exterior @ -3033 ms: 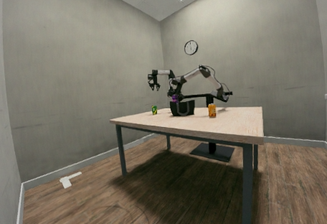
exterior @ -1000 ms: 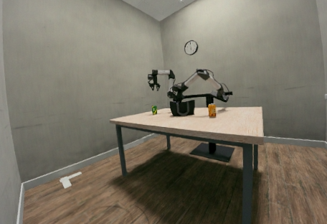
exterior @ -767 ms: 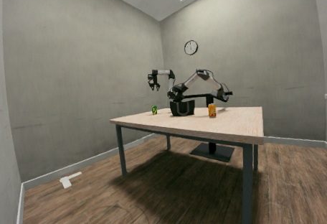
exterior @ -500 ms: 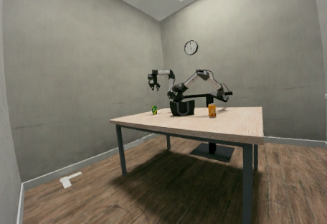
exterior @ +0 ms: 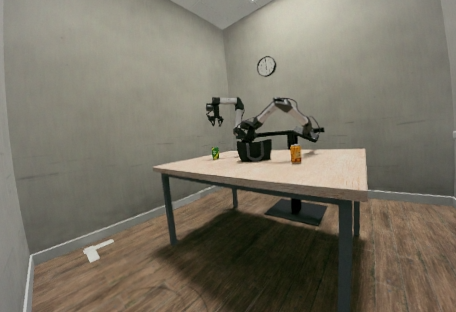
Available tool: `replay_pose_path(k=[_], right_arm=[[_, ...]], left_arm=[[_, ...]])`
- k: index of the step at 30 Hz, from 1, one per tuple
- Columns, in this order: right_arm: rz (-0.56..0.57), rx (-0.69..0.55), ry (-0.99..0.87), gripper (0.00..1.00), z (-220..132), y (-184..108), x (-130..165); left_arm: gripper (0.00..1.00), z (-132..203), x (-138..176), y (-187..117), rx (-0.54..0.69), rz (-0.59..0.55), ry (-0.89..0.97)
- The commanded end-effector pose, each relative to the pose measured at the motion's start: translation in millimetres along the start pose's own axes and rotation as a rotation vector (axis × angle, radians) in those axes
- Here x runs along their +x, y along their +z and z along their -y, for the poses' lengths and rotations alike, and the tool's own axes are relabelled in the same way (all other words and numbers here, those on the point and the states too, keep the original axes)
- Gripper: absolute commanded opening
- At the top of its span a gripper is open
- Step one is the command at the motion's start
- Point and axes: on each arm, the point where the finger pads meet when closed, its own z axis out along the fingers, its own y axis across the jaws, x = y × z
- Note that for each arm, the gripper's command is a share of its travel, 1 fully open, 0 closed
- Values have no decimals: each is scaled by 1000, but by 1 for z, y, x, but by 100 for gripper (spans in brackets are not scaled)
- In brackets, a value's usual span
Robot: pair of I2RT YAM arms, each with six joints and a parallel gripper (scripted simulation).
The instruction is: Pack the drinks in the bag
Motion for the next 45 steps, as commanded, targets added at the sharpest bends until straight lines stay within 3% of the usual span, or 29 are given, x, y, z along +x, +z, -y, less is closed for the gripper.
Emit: replay_pose_path(k=[1,3,7,9,13,16,19,24,26,30,32,33,45], right_arm=[[19,-23,2,100,-3,-9,-5],[19,-23,2,100,-3,-9,-5],[19,-23,2,100,-3,-9,-5],[19,-23,2,100,-3,-9,-5],[19,-23,2,100,-3,-9,-5],[19,-23,2,100,-3,-9,-5],[19,-23,2,100,-3,-9,-5],[19,-23,2,100,-3,-9,-5],[19,-23,2,100,-3,-9,-5],[19,-23,2,100,-3,-9,-5],[19,-23,2,100,-3,-9,-5],[19,-23,2,100,-3,-9,-5],[19,-23,2,100,-3,-9,-5]], left_arm=[[70,6,-7,-2,17,39,-14],[70,-4,-15,7,5,41,-47],[70,2,-19,-4,15,58,-36],[70,4,8,15,7,7,-9],[70,-4,-20,1,11,63,-50],[70,3,1,15,8,24,-21],[70,1,-13,9,12,53,-38],[70,2,-7,9,-1,45,-25],[70,0,13,27,4,2,-15],[70,-1,-23,-1,21,82,-47],[70,-1,-25,-4,22,85,-46],[84,-1,-25,-4,22,86,-47],[84,2,-20,0,20,76,-39]])
